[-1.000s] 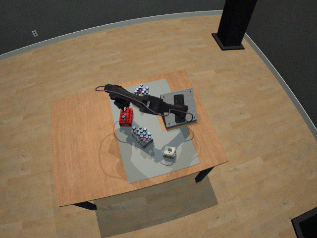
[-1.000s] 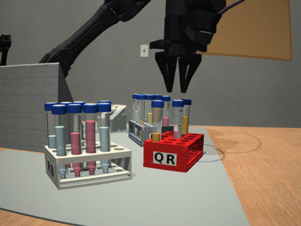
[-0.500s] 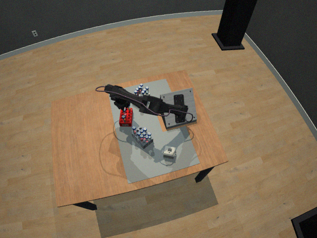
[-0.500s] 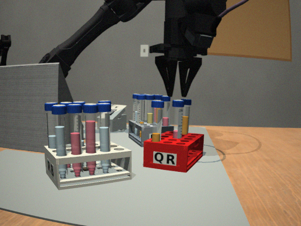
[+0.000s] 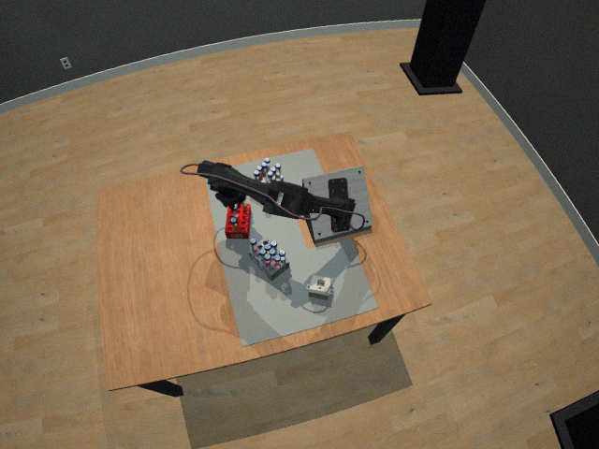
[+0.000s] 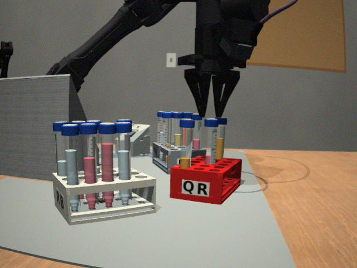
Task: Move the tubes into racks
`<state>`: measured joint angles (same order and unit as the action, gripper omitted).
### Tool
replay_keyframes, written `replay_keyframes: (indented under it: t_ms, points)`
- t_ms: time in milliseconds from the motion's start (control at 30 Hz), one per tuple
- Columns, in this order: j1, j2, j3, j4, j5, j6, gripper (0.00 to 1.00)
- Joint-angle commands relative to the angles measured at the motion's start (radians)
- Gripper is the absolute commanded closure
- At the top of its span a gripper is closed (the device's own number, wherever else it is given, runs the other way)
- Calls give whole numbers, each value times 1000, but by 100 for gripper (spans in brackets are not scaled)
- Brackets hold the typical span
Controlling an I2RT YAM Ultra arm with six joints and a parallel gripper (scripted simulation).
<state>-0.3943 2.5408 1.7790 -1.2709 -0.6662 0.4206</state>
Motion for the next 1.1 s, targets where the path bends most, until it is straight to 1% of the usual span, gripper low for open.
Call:
replay_keyframes:
  t_ms: [0,100,167,267,467,533,700,767,867,933,967,1067]
  points:
    - [-8,-29,-20,20,-11,9,70]
    - [-8,-31,-13,27,-9,11,70]
    - [-3,-31,-29,30,-11,12,70]
    - [-1,-30,-22,37,-12,15,70]
    - [-4,-32,-41,44,-11,17,70]
    - [1,-32,-30,48,-13,19,70]
    - [4,-33,-52,57,-13,22,70]
    - [3,-34,-35,61,-15,24,70]
    - [10,-29,-58,66,-15,26,70]
    - [10,-29,-58,66,-15,26,70]
    - [5,-31,-24,68,-15,24,70]
    - [9,-29,-48,73,-16,29,70]
